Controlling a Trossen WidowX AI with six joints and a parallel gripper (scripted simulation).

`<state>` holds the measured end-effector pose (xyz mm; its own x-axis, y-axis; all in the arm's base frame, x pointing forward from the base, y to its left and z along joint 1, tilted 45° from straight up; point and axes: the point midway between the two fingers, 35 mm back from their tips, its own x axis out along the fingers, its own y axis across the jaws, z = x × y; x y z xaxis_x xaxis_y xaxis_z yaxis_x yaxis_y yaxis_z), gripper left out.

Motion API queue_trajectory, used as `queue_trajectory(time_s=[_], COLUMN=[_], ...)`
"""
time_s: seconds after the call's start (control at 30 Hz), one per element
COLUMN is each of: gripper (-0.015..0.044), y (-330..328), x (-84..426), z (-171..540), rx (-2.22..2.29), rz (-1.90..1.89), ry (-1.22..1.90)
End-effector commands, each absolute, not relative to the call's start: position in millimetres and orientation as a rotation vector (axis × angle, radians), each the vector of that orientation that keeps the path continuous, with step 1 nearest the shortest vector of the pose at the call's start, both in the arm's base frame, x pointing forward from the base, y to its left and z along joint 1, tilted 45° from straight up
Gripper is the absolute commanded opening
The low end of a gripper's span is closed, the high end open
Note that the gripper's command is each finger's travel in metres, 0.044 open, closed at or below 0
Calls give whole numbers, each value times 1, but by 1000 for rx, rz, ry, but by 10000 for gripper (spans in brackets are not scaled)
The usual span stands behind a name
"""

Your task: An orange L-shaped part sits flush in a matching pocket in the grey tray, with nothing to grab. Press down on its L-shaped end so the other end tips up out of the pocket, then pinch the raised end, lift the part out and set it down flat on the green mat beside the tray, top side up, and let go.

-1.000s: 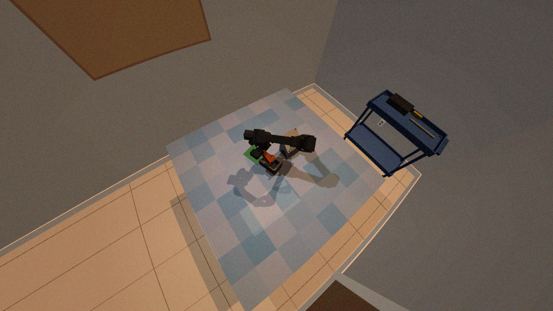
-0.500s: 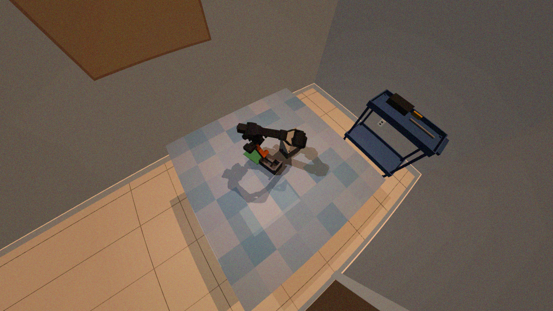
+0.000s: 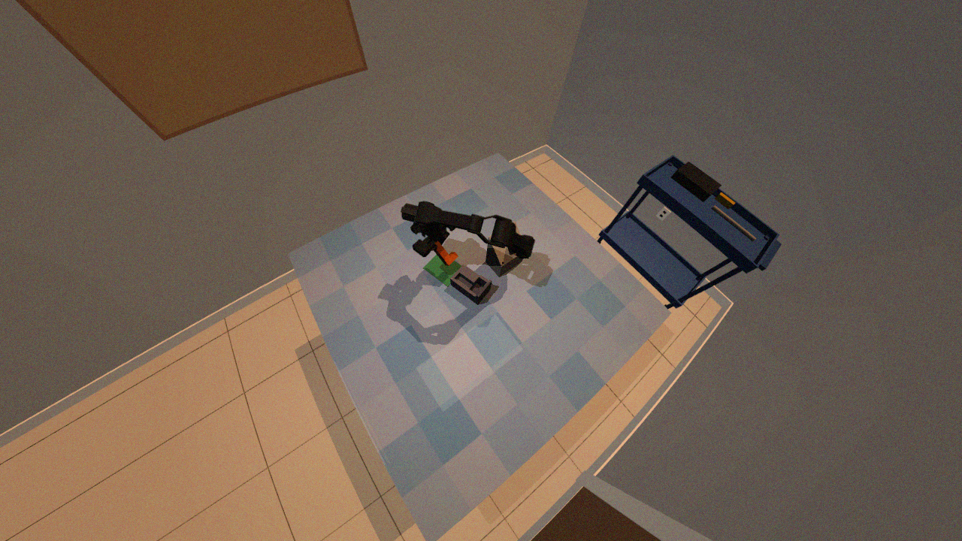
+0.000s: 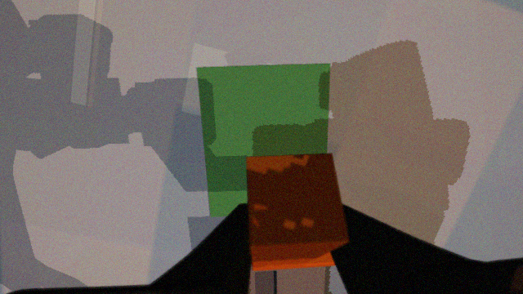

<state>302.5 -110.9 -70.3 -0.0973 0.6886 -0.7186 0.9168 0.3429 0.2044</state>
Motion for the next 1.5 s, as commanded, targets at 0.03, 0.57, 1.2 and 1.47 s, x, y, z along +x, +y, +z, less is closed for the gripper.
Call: queue_trajectory(time_s=[0.03,0.57,1.2,1.47], gripper=[0,0,0,0], y=[-115,-100,-79,-71], x=[303,301,298,297], z=[-75,-91,-112,-121], rx=[1405,1405,1406,1406], rz=[-381,-381,-379,-379], ry=[1857,1857,1857,1857])
